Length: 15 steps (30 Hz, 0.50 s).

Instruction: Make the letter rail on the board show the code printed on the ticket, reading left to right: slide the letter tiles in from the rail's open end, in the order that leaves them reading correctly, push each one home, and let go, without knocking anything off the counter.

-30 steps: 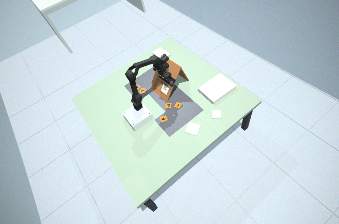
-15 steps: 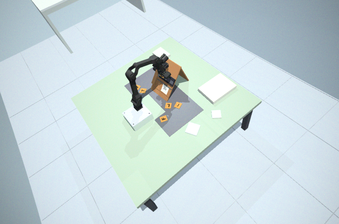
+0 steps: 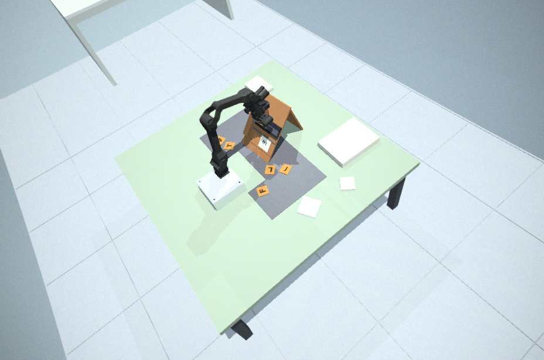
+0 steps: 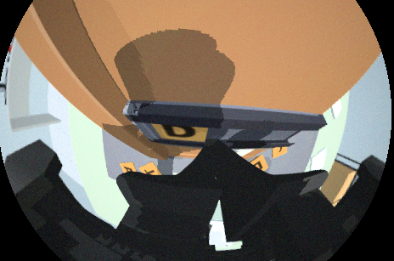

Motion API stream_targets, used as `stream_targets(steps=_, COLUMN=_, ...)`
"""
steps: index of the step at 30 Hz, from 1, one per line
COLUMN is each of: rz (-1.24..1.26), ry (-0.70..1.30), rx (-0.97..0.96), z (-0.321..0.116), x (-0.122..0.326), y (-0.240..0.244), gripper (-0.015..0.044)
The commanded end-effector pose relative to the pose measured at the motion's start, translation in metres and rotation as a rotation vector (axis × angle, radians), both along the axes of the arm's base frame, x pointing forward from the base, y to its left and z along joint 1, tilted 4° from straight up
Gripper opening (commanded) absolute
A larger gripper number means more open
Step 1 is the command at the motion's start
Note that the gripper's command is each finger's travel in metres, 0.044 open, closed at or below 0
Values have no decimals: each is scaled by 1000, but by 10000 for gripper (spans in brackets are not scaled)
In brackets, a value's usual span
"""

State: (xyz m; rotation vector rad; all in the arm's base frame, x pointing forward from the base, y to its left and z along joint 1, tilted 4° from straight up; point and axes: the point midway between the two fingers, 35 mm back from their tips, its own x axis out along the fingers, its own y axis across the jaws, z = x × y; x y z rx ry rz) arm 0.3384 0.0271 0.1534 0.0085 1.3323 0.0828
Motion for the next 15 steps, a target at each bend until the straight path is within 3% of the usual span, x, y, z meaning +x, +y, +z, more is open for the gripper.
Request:
stream_targets(steps=1, rz=2, ry=0, rx=3, z=3, x=-5, y=0, gripper=0)
stream_targets(steps=15, rz=2, ry=1, rx=3, z=11, x=-16, y=-1, gripper=0)
